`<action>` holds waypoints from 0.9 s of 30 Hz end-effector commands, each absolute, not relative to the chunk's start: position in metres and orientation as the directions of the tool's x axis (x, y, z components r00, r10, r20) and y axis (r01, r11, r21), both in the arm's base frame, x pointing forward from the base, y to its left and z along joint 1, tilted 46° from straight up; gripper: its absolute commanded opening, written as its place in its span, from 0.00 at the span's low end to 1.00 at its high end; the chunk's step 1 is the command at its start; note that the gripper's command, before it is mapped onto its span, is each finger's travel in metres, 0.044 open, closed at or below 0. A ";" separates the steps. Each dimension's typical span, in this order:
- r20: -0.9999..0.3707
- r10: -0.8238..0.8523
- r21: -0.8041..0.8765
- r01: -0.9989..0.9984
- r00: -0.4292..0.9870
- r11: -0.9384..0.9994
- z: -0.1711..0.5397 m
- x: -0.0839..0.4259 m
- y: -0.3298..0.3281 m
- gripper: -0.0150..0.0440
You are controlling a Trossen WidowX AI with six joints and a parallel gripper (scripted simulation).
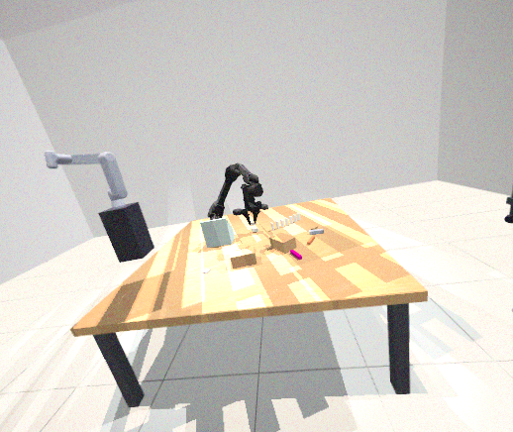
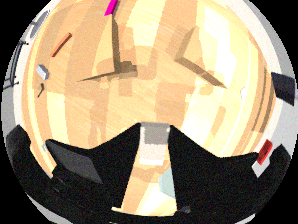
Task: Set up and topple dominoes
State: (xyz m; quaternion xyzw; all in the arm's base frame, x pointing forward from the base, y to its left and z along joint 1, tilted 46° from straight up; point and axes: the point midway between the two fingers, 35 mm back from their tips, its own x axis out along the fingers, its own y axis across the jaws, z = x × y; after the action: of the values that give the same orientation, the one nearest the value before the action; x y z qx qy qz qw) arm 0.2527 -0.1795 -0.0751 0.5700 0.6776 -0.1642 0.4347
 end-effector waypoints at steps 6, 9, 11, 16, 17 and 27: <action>-0.870 0.493 0.189 0.906 -0.025 0.378 -0.096 0.252 -0.172 0.44; -0.897 0.441 0.161 0.902 -0.036 0.401 -0.103 0.252 -0.170 0.44; -0.913 0.405 0.141 0.900 -0.042 0.413 -0.107 0.252 -0.169 0.44; -0.949 0.310 0.095 0.897 -0.049 0.431 -0.116 0.252 -0.167 0.44; -0.955 0.291 0.086 0.897 -0.049 0.433 -0.118 0.253 -0.166 0.44; -0.995 0.093 0.016 0.900 -0.028 0.436 -0.129 0.255 -0.162 0.44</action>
State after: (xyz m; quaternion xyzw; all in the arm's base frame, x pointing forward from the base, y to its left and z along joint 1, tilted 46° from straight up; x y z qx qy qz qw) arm 0.2541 -0.1620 -0.1288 0.4099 0.6388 -0.3336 0.5592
